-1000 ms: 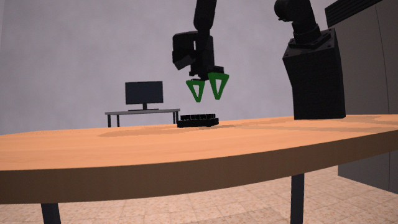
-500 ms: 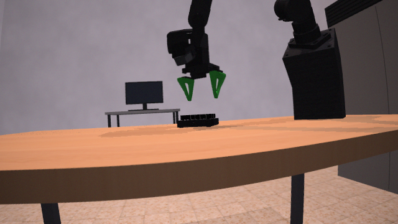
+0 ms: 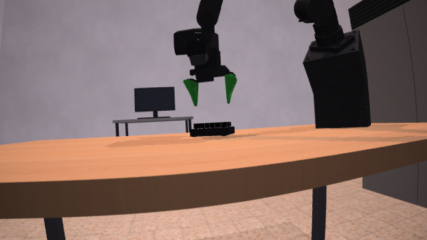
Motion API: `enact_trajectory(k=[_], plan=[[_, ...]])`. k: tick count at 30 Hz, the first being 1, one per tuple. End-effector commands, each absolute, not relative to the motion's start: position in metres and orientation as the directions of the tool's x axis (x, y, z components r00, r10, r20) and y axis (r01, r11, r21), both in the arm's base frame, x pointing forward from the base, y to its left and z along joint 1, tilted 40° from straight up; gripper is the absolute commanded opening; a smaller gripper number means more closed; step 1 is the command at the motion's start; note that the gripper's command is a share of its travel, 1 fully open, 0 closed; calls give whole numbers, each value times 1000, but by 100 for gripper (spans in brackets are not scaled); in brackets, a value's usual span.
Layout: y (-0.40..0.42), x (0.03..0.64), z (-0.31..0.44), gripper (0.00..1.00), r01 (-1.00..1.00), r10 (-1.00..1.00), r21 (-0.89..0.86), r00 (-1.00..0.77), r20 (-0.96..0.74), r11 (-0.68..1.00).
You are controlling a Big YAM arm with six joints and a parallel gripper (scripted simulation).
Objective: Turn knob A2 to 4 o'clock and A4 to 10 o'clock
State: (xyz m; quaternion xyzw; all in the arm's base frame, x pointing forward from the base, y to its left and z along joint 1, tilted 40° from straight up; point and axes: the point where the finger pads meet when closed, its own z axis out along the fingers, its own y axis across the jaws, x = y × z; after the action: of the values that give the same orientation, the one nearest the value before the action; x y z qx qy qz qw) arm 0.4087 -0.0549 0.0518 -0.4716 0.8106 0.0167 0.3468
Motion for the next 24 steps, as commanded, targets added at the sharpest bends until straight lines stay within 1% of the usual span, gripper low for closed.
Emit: enact_trajectory(k=[1, 2, 24], plan=[[-53, 412, 56, 100, -798, -785, -330, -265, -560, 504], [-53, 412, 56, 19, -798, -785, -330, -265, -560, 504], [-53, 413, 56, 19, -796, -784, -331, -265, -561, 507]])
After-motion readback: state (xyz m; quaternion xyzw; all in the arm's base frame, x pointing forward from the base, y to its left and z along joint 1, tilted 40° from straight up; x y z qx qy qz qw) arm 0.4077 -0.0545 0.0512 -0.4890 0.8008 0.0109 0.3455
